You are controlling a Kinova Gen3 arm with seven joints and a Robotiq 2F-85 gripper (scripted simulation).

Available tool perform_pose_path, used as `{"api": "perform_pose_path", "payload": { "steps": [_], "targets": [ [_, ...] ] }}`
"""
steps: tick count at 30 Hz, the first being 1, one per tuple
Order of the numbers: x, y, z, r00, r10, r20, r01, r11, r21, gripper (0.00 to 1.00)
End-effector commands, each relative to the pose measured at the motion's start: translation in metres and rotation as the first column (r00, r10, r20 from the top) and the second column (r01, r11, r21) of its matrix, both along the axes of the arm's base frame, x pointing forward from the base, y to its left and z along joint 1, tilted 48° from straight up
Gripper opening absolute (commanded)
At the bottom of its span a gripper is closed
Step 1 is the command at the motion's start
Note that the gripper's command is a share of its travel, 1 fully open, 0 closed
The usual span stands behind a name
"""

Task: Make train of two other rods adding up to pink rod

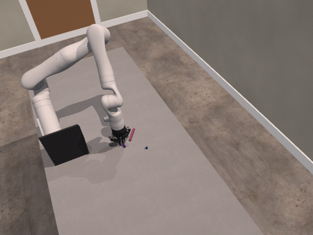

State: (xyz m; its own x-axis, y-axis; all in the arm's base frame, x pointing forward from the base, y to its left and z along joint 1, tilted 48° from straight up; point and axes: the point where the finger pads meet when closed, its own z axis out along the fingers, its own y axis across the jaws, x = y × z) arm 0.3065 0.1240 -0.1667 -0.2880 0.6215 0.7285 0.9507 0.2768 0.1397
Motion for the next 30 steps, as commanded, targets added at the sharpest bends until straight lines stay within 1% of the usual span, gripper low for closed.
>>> {"api": "perform_pose_path", "payload": {
  "steps": [1,5,11,13,18,21,30],
  "targets": [
    [0.001,-0.001,0.001,1.000,0.003,0.005,-0.003,1.000,-0.003,0.05],
    [0.003,-0.015,0.015,1.000,0.004,0.006,-0.004,1.000,-0.004,0.05],
    [0.011,-0.049,0.044,1.000,0.004,0.011,-0.003,1.000,-0.006,0.05],
    [0.011,-0.049,0.044,1.000,0.004,0.011,-0.003,1.000,-0.006,0.05],
    [0.014,-0.069,0.063,1.000,0.004,0.011,-0.004,1.000,-0.007,0.05],
    [0.015,-0.073,0.066,1.000,0.004,0.011,-0.004,1.000,-0.007,0.05],
    [0.015,-0.074,0.067,1.000,0.004,0.011,-0.004,1.000,-0.007,0.05]
  ]
}}
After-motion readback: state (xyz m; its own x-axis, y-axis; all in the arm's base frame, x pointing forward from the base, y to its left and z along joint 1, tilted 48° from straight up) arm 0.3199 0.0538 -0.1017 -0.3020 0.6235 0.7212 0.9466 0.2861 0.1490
